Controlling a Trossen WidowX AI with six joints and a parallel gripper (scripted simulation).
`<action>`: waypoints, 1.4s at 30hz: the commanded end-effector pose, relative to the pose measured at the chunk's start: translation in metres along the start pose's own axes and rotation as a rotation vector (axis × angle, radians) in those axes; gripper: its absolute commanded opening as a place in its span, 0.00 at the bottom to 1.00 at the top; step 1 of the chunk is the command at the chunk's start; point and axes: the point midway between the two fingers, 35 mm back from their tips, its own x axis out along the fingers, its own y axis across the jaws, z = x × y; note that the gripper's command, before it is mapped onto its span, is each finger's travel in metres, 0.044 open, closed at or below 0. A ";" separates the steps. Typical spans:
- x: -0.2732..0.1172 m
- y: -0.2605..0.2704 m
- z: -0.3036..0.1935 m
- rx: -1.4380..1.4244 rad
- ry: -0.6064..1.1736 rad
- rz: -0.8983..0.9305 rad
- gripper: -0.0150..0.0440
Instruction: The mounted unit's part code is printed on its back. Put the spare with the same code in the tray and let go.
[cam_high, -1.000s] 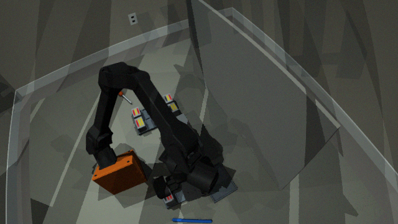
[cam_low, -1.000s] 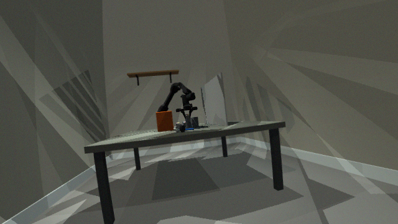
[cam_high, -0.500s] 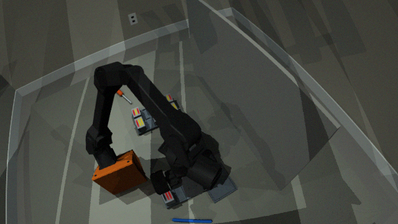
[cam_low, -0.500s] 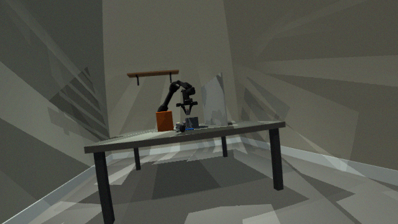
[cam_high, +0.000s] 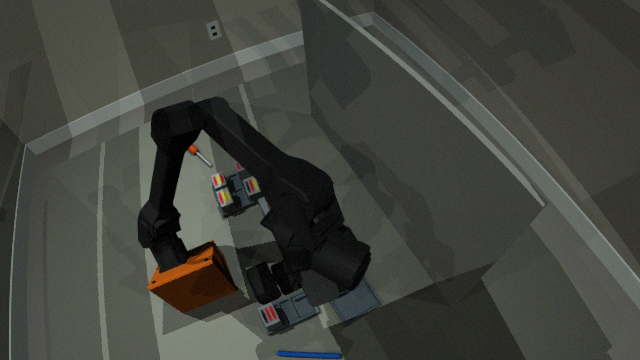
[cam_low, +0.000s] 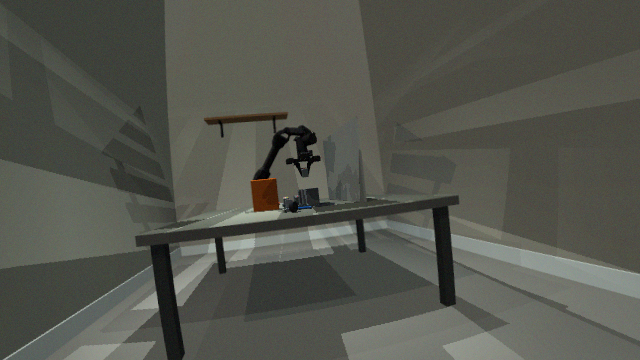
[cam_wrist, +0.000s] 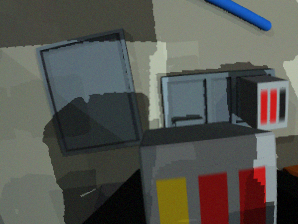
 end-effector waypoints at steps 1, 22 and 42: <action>0.002 0.013 0.002 0.006 0.009 -0.002 0.25; 0.004 0.081 0.007 0.002 0.011 0.001 0.25; 0.020 0.085 0.009 0.002 0.010 0.002 0.25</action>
